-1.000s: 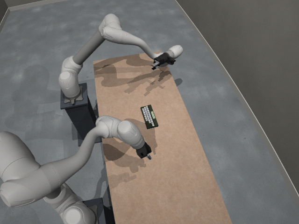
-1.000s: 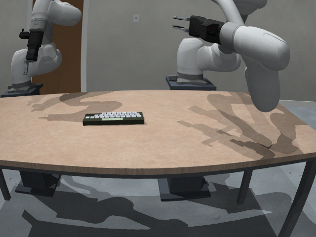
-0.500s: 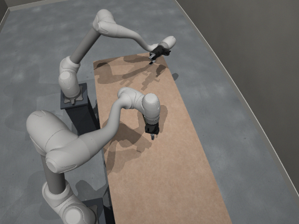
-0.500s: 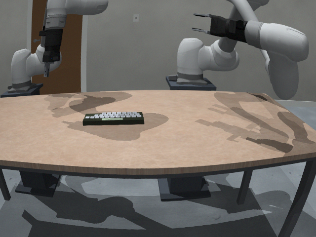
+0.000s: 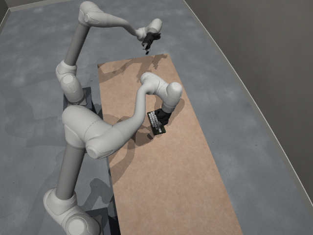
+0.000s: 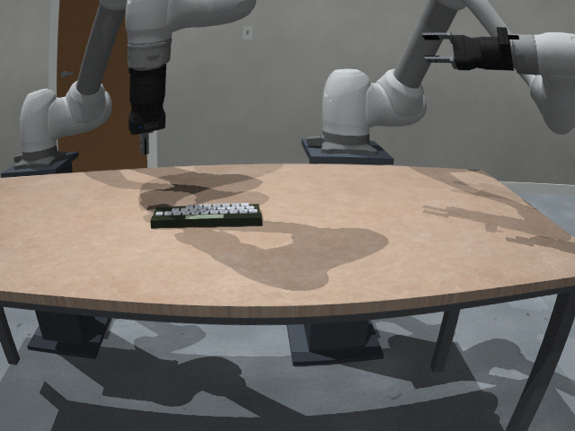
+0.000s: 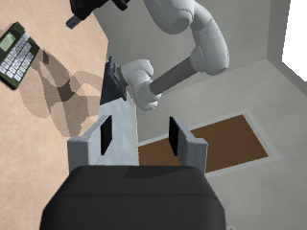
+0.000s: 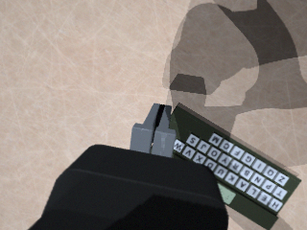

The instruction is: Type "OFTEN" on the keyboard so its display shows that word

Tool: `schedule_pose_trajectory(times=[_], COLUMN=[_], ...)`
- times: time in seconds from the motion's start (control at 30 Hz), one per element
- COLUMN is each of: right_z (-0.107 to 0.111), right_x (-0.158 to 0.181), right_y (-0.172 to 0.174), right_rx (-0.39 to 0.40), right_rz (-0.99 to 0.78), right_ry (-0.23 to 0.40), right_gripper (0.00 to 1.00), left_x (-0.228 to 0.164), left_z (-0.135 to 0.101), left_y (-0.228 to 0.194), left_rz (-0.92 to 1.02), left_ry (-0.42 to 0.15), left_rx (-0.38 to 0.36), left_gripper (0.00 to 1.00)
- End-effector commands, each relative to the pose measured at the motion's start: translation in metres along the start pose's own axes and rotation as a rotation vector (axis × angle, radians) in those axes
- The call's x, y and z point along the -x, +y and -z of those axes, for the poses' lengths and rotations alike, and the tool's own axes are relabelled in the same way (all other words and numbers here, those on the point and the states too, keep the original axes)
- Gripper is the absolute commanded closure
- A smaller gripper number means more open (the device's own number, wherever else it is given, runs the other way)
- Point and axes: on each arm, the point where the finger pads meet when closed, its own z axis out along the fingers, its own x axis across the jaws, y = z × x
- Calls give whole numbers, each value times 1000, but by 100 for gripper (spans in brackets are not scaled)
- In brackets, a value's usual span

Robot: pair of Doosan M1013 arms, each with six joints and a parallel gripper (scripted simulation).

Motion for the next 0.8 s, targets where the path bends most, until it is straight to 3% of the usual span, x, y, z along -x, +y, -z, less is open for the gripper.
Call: schedule_pose_trajectory(times=[0.0,0.23,0.27,0.33,0.43,0.77], right_z=[-11,-28,-29,-29,-30,-43], right_x=[-39,-93,-95,-95,-95,-94], right_y=[22,53,54,54,55,57], right_rx=[-85,-208,-214,-214,-217,-214], right_rz=[-147,-357,-365,-365,-371,-367], right_ry=[38,76,77,77,78,78], right_gripper=[100,100,100,100,100,100], left_x=[-17,-46,-51,-51,-67,-108], left_z=[28,58,61,61,66,49], left_y=[55,158,173,173,231,380], left_rz=[-91,-229,-248,-248,-314,-453], left_ry=[-113,-310,-338,-338,-444,-690], left_rx=[-57,-100,-102,-102,-98,-20], left_gripper=[0,0,0,0,0,0])
